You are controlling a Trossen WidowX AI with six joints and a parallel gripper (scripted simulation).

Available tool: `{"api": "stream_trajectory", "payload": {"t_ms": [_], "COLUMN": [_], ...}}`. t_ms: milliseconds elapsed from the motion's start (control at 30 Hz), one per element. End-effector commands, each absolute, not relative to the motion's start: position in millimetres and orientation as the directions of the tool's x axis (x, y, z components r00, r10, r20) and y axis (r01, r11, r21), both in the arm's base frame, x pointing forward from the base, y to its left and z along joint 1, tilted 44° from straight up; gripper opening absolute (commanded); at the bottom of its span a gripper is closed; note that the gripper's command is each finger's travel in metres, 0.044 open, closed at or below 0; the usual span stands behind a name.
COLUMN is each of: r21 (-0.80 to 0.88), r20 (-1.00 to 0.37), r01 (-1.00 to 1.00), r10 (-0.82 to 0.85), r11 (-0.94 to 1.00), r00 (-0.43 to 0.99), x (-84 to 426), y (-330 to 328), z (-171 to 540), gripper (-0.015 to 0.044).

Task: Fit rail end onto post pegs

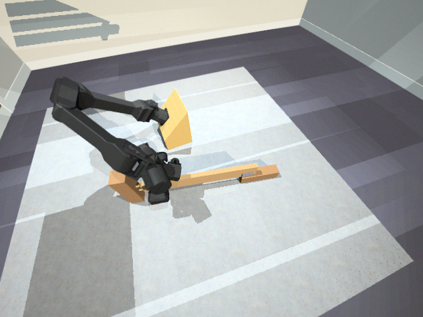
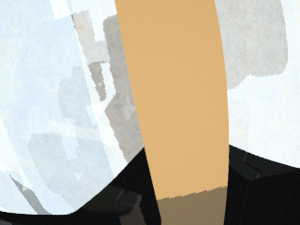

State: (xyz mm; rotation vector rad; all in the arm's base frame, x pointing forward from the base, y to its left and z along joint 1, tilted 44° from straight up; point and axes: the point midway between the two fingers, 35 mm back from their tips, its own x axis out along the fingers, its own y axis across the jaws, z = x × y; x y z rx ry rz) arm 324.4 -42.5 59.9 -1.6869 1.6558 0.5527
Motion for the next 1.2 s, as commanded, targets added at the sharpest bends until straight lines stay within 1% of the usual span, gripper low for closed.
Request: {"api": "stream_trajectory", "payload": {"t_ms": [0,1167], "r21": [-0.180,-0.180], "r20": [-0.723,-0.722], "r01": [-0.982,-0.982], "r10": [-0.685,-0.685], "r11": [0.057,0.057], "r00": [0.093,0.093], "x": [324.1,322.4], "y": [-43.6,-51.9], "z": [61.6,67.6], "gripper": [0.0000,0.0000]}}
